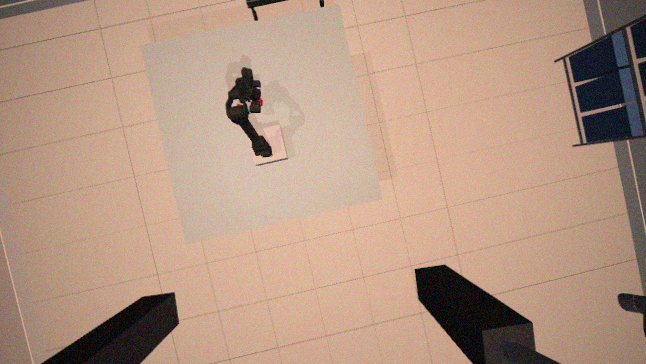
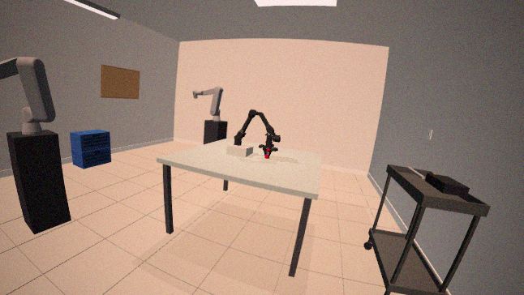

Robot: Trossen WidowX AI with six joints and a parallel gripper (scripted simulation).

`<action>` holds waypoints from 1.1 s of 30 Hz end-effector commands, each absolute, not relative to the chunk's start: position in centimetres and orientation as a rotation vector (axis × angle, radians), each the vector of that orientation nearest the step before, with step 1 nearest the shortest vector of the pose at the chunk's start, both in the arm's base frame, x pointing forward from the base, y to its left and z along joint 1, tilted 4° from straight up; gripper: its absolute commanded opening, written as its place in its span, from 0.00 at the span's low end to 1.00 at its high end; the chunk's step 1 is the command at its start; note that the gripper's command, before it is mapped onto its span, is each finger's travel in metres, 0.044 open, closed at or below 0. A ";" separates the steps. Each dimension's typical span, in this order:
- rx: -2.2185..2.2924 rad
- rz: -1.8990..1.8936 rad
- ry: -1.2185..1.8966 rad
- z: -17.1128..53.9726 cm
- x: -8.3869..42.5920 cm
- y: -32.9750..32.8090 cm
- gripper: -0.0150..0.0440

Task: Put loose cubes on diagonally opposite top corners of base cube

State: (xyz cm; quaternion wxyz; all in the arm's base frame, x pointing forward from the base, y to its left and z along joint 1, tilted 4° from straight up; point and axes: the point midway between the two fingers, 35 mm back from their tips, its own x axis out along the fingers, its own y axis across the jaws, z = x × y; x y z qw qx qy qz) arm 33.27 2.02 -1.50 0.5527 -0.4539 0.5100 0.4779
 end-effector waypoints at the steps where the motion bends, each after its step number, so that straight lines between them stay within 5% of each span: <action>1: -1.072 1.121 1.201 -0.5 33.6 2.0 0.43; 33: -1.073 1.120 1.201 9.2 33.3 1.3 0.43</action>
